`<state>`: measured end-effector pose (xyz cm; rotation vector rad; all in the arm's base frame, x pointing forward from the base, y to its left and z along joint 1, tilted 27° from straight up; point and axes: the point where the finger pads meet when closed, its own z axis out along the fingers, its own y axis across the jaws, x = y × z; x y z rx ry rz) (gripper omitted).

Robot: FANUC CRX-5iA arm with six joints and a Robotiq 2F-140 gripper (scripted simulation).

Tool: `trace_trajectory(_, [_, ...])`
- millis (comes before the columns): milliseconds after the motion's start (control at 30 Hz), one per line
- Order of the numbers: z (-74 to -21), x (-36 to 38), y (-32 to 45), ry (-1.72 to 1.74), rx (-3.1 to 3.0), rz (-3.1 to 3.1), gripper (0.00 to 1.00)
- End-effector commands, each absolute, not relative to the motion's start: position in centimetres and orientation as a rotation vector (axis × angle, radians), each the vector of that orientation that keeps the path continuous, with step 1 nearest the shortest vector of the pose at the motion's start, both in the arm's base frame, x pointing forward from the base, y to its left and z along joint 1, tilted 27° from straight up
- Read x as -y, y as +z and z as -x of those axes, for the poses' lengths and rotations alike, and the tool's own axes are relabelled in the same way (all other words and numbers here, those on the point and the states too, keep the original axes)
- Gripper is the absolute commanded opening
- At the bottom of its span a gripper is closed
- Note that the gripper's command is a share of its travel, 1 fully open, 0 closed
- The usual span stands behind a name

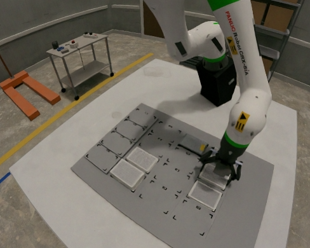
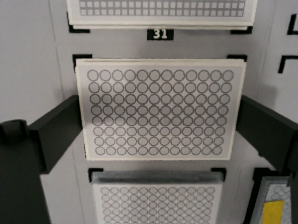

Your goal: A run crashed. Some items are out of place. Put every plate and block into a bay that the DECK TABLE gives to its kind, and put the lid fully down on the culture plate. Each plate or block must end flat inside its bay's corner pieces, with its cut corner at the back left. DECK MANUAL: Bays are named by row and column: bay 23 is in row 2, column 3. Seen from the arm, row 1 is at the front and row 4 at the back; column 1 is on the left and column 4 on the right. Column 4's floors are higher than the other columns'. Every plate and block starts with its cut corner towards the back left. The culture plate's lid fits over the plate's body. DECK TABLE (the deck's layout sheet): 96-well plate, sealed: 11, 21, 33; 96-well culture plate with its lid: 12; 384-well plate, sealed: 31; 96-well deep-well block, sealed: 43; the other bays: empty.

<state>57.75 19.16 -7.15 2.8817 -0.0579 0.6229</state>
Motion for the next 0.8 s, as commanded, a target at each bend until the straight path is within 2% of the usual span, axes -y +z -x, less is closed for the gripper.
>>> trace_trajectory(0, [-57.80, -19.22, -7.09, 0.625, 0.057, -2.882, 0.89])
trace_trajectory(433, [-57.79, -19.22, -7.09, 0.625, 0.057, -2.882, 0.89])
trace_trajectory(467, [-57.79, -19.22, -7.09, 0.625, 0.057, -2.882, 1.00])
trace_trajectory(767, [-57.79, -19.21, -7.10, 0.625, 0.057, -2.882, 1.00])
